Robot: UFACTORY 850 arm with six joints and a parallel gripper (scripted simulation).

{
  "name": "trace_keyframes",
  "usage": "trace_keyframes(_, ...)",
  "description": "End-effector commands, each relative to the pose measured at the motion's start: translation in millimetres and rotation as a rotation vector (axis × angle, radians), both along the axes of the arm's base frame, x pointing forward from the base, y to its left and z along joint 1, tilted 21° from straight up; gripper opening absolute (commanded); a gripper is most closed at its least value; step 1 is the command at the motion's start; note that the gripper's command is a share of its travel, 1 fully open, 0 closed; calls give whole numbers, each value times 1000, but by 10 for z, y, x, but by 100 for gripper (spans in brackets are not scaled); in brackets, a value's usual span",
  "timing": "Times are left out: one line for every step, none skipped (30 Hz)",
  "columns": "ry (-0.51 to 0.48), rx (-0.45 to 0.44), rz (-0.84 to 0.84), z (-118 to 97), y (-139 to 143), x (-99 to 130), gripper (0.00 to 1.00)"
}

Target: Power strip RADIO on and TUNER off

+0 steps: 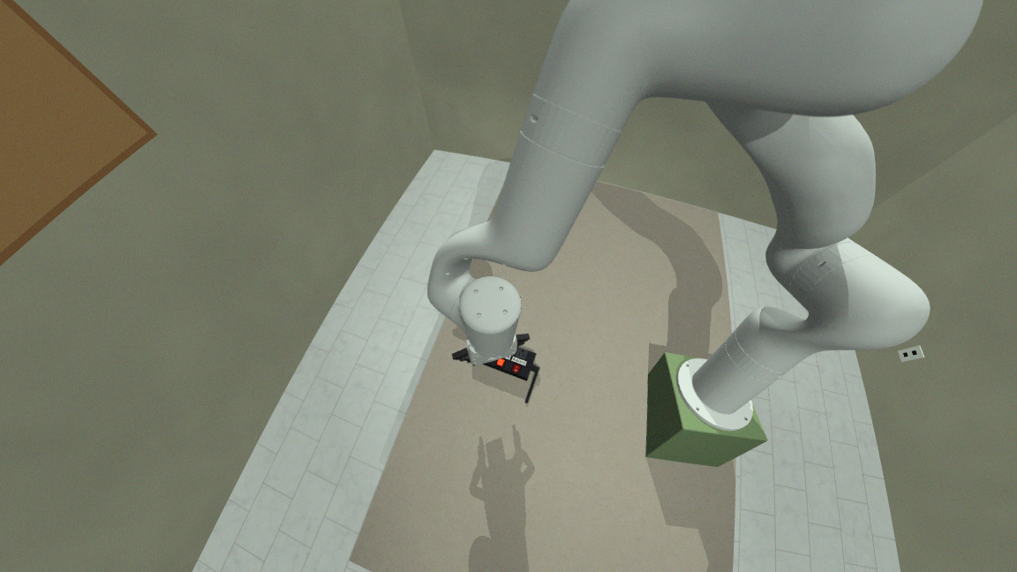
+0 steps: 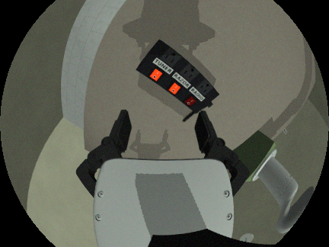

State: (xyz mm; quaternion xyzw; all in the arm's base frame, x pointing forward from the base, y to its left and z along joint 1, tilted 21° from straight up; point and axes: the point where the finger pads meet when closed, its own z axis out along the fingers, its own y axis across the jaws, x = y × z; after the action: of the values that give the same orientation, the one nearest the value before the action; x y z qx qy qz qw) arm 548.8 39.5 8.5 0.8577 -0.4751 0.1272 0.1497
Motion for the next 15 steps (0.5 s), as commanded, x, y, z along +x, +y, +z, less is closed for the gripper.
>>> trace_keyframes(124,-7,249,-177,-84,176,100)
trace_keyframes(138,-10,291,-203,-97,197,100)
trace_keyframes(152,-13,331,-227,-109,216,100)
trace_keyframes(167,-16,372,-249,-120,232,100)
trace_keyframes(167,-16,372,-249,-120,232,100)
trace_keyframes(167,-16,372,-249,-120,232,100)
trace_keyframes(214,-24,491,-267,-129,247,100)
trace_keyframes(227,-26,525,-283,-137,258,100)
trace_keyframes(239,-29,556,-295,-144,268,100)
trace_keyframes(252,-31,590,-305,-149,275,100)
trace_keyframes(268,-33,628,-312,-153,280,100)
trace_keyframes(286,-34,667,-316,-155,284,100)
trace_keyframes(305,-36,704,-319,-156,286,100)
trace_keyframes(324,-36,741,-320,-157,286,100)
trace_keyframes(345,-36,776,-320,-157,286,100)
